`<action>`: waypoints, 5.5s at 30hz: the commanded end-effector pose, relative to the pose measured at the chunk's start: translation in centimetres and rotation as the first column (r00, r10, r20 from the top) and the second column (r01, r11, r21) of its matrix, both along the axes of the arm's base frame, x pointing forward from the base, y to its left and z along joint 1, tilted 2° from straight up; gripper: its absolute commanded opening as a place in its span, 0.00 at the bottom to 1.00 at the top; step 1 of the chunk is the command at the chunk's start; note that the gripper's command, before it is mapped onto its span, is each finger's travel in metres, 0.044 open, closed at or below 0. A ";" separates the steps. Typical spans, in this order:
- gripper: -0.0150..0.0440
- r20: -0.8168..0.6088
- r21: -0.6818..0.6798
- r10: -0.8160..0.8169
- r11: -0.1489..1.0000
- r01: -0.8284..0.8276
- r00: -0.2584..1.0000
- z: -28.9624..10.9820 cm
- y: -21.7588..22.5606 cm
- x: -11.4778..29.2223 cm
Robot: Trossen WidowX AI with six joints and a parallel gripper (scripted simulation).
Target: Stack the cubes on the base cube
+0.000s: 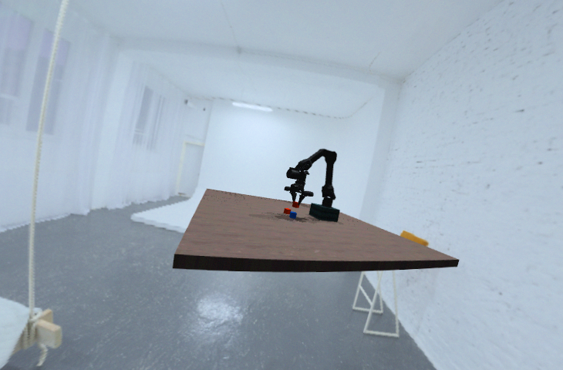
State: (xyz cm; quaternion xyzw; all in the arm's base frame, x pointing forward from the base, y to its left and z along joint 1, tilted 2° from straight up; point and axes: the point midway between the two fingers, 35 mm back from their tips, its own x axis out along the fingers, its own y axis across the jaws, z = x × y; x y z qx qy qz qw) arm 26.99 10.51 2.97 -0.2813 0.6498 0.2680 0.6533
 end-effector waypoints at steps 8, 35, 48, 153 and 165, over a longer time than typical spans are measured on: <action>0.43 0.000 0.004 -0.010 1.000 0.010 1.000 -0.1 0.6 -0.4; 0.43 0.000 0.004 -0.011 1.000 0.011 1.000 -3.0 0.5 -0.4; 0.52 0.000 0.004 -0.011 1.000 0.011 1.000 -3.0 0.5 -0.4; 0.61 0.006 0.033 -0.985 -0.175 0.984 -0.175 -6.6 -8.4 2.5; 0.43 0.006 0.034 -0.985 -0.175 0.984 -0.175 -5.6 -8.4 2.8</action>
